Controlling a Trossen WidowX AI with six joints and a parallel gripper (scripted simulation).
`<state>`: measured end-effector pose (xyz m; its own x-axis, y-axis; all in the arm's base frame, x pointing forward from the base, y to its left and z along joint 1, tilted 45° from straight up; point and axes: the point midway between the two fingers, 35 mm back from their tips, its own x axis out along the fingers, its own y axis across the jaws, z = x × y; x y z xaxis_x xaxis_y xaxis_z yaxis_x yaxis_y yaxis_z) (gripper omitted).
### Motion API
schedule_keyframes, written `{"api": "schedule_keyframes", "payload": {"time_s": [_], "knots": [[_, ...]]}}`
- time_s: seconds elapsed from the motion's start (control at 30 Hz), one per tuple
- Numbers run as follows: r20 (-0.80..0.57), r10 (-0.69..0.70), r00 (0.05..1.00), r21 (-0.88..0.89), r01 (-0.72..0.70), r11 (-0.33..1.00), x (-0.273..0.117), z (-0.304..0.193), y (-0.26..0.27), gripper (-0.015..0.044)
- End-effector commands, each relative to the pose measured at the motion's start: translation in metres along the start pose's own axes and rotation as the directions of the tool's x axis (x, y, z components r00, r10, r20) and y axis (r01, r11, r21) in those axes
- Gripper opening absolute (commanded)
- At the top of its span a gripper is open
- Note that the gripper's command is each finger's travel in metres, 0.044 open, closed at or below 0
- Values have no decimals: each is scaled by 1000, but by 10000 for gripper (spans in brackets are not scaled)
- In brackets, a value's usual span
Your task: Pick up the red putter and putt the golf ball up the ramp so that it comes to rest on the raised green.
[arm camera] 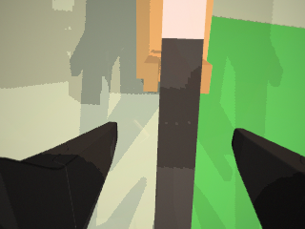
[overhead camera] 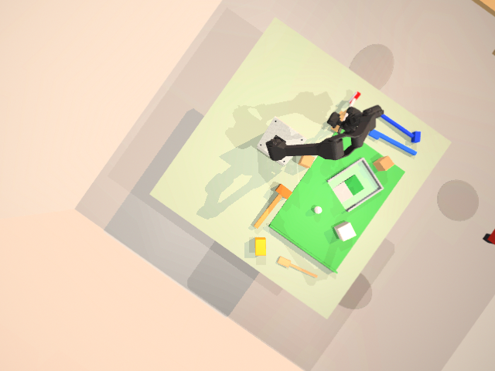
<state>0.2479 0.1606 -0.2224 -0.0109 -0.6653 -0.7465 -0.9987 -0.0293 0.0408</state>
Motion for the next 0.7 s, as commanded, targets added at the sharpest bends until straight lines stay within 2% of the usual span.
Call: {"api": "schedule_keyframes", "payload": {"time_s": [0.0, 0.2, 0.47, 0.67], "knots": [[1, -1, 1000, 0, 1, 1000, 0, 0, 0, 204], [1, -1, 1000, 0, 1, 1000, 0, 0, 0, 46], [1, -1, 1000, 0, 1, 1000, -1, 0, 0, 0], [3, 0, 1000, 0, 0, 1000, -30, 3, -3, 0]]}}
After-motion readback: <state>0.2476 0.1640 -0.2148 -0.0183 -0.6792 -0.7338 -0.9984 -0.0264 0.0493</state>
